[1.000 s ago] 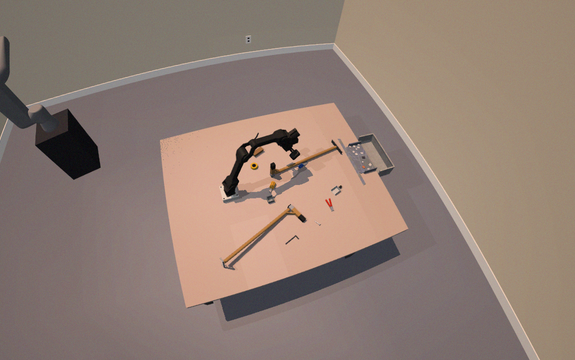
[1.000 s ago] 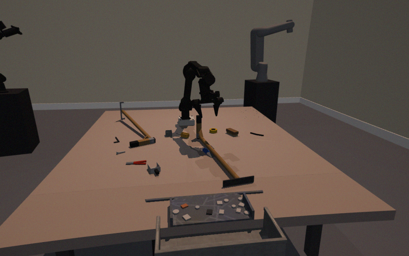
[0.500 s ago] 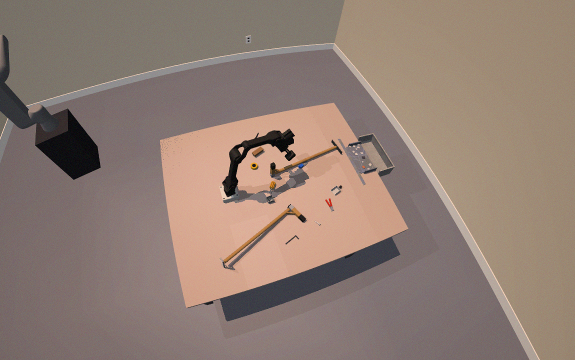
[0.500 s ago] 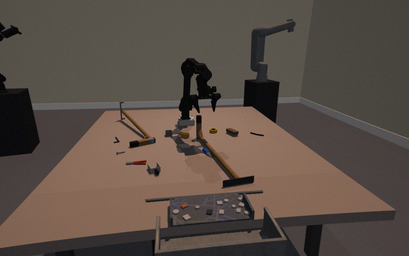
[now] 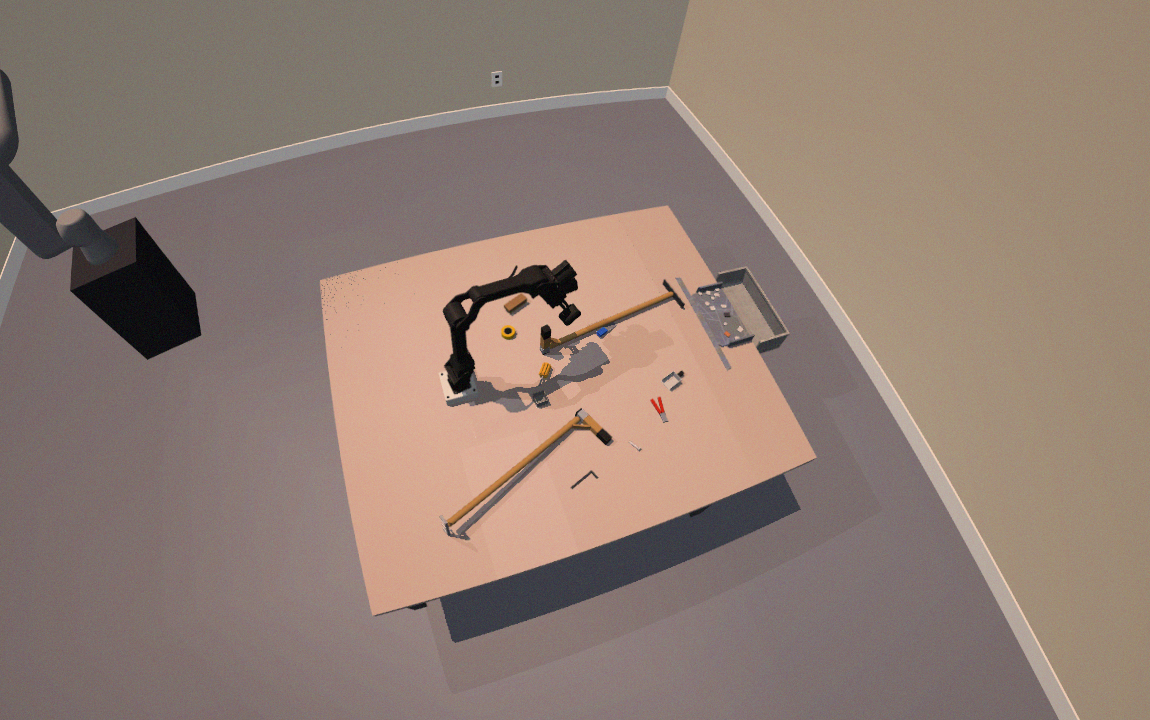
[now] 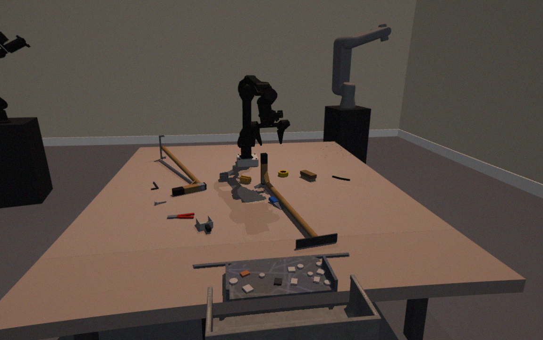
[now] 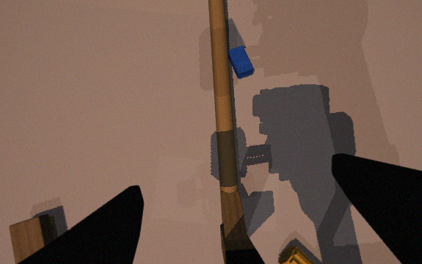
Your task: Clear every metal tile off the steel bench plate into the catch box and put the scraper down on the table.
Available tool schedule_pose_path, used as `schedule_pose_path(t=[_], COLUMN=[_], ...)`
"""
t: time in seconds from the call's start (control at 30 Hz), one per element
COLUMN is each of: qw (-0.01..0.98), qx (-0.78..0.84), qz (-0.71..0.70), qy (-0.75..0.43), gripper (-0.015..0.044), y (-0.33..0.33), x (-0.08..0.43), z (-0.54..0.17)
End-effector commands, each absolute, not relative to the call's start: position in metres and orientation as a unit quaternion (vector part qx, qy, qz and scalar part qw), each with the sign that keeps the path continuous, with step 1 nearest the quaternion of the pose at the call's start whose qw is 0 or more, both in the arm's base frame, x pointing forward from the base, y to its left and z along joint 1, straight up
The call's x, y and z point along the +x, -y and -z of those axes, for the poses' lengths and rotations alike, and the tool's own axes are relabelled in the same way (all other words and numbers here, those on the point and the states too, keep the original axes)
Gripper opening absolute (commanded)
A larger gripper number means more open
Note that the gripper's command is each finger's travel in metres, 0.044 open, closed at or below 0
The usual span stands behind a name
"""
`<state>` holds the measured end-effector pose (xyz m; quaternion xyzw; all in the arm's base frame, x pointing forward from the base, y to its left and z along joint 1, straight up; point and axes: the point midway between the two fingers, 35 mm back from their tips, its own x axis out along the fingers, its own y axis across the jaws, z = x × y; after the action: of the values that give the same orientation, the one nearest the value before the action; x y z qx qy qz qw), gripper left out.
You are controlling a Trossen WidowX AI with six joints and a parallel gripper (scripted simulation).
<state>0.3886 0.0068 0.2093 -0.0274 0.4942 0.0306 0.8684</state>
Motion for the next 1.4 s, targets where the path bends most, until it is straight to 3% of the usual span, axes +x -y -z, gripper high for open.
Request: schedule_pose_path(t=[0.0,1.37], qw=[0.871,0.904], qx=[-0.024,0.004], qz=[-0.024,0.005], qy=[-0.490,-0.428], gripper=[0.0440,0.0440], y=[-0.005,0.002], x=[0.379,0.285], z=[-0.209,-0.188])
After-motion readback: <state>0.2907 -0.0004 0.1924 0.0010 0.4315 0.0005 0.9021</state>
